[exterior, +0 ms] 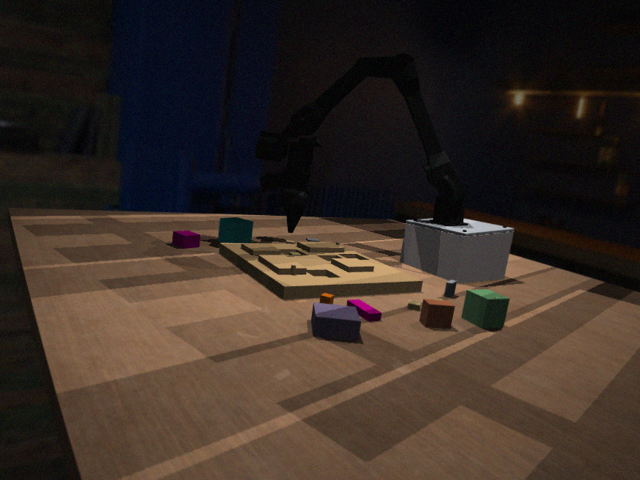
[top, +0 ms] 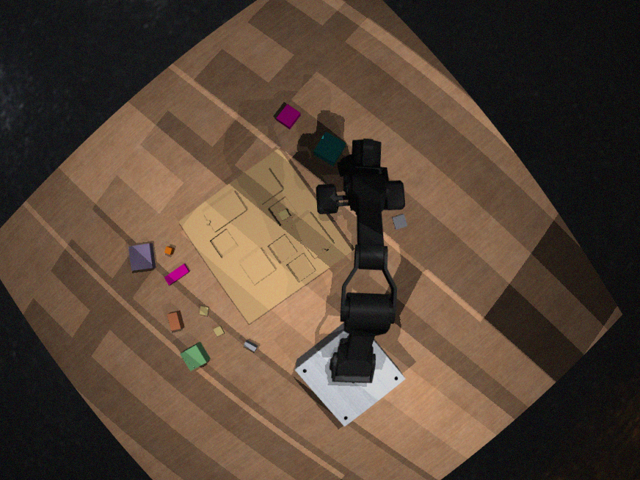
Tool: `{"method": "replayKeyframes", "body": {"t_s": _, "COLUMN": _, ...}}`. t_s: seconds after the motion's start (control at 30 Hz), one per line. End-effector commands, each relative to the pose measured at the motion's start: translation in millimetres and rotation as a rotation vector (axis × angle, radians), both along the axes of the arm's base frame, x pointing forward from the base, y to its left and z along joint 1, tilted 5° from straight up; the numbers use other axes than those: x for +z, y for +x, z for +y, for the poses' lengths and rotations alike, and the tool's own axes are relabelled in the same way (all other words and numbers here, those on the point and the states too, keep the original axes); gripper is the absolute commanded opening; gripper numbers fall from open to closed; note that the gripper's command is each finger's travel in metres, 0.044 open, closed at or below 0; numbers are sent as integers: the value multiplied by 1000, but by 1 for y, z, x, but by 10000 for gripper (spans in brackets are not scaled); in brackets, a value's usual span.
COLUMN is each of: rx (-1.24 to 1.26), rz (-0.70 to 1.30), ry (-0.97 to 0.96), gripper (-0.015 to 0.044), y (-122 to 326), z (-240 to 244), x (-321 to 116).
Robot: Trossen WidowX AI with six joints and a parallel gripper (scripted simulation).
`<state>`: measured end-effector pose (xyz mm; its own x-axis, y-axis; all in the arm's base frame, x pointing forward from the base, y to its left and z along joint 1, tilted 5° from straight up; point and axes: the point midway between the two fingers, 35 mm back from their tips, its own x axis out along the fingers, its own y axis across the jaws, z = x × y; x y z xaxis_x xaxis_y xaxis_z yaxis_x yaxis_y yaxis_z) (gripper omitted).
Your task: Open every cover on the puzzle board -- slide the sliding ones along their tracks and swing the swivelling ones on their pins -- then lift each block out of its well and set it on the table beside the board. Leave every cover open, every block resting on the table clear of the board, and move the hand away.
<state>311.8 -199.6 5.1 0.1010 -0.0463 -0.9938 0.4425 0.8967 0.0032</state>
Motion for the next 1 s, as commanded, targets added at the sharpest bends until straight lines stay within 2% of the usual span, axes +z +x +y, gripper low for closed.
{"method": "replayKeyframes", "body": {"t_s": 0.0, "rx": 3, "rz": -6, "ry": -2, "gripper": 440, "y": 0, "z": 0, "x": 13}}
{"method": "replayKeyframes", "body": {"t_s": 0.37, "rx": 4, "rz": -7, "ry": -1, "gripper": 440, "y": -5, "z": 3, "x": 43}}
{"method": "replayKeyframes", "body": {"t_s": 0.47, "rx": -119, "rz": -14, "ry": 12, "gripper": 361, "y": 0, "z": 10, "x": 43}}
{"method": "replayKeyframes", "body": {"t_s": 0.9, "rx": -1203, "rz": -64, "ry": 134, "gripper": 20, "y": 32, "z": 73, "x": 43}}
{"method": "replayKeyframes", "body": {"t_s": 0.97, "rx": -1370, "rz": -70, "ry": 153, "gripper": 0, "y": 36, "z": 84, "x": 43}}
